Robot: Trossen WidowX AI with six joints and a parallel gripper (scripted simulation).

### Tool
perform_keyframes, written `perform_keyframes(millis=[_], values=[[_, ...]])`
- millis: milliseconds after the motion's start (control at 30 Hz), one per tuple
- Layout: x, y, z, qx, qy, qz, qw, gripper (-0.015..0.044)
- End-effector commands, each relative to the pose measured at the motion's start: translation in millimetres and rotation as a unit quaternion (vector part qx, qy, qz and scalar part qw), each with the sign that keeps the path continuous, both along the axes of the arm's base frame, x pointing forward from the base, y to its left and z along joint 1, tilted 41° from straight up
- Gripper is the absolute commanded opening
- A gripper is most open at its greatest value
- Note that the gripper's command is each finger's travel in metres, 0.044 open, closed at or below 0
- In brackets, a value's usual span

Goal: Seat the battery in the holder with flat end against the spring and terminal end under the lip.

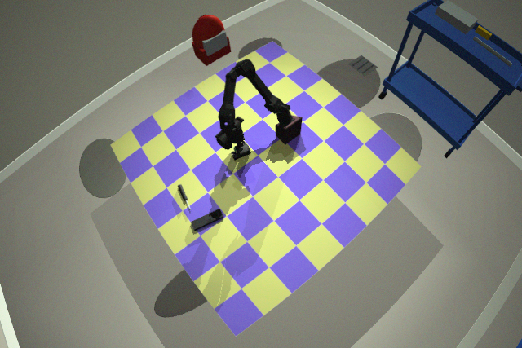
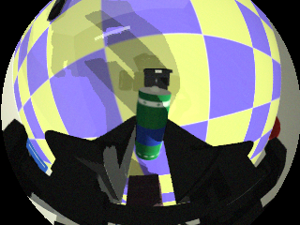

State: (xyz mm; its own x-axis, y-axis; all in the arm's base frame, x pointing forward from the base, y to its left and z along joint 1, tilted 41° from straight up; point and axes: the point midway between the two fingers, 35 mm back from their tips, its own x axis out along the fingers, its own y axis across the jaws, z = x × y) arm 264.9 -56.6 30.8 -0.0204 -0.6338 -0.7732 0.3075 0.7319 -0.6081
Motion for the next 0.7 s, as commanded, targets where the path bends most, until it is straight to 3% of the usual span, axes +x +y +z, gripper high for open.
perform_keyframes(millis=[0,667], values=[[-1.9,-6.4,7.5,0.0,0.032,0.041,0.999,0.0087],[4.0,-23.4,-15.6,-0.008,-0.027,0.096,0.995,0.0087]])
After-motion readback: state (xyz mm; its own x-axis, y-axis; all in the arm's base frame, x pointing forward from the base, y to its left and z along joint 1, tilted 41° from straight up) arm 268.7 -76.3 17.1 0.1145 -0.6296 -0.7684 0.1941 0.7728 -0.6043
